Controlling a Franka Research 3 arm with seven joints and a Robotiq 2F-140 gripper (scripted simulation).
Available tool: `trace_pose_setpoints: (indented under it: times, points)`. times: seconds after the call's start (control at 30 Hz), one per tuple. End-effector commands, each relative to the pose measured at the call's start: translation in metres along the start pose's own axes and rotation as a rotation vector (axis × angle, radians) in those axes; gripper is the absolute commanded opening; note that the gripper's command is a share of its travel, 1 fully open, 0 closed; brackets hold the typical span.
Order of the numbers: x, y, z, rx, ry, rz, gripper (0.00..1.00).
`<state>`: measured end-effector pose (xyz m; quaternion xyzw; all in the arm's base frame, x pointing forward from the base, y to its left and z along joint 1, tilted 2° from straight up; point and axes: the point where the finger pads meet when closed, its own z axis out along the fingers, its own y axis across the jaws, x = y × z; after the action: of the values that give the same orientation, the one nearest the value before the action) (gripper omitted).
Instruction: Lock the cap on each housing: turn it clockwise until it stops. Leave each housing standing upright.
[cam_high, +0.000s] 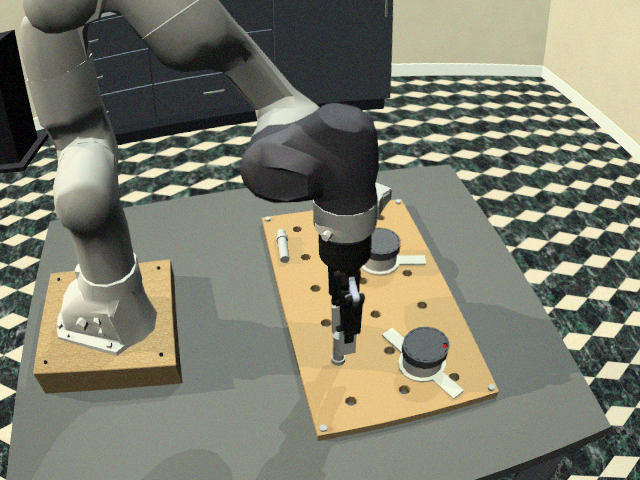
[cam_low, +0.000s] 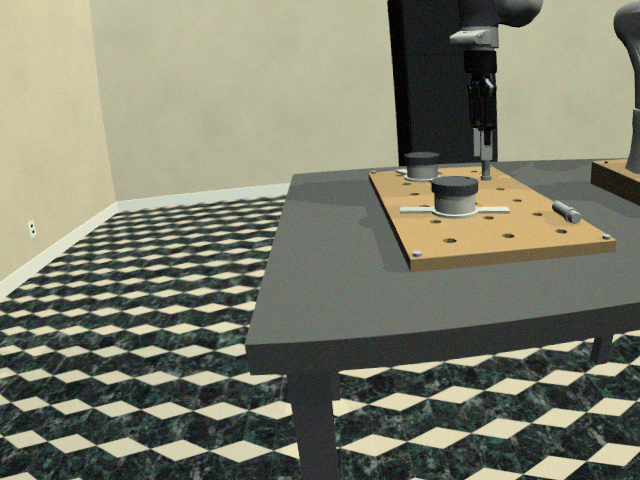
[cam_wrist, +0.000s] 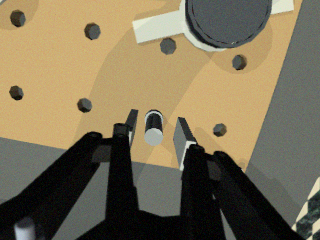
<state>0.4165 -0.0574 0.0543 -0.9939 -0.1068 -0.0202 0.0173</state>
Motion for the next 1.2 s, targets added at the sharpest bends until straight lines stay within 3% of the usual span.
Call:
trace_pose_setpoints:
  times: [0.0,0.43,1.17]
  points:
    - [-0.003,-0.001,-0.005,0.0,-0.014,0.015,0.36]
    - [-0.003,-0.001,-0.033,0.0,-0.014,0.015,0.36]
    - [-0.003,-0.001,-0.055,0.0,-0.014,0.015,0.36]
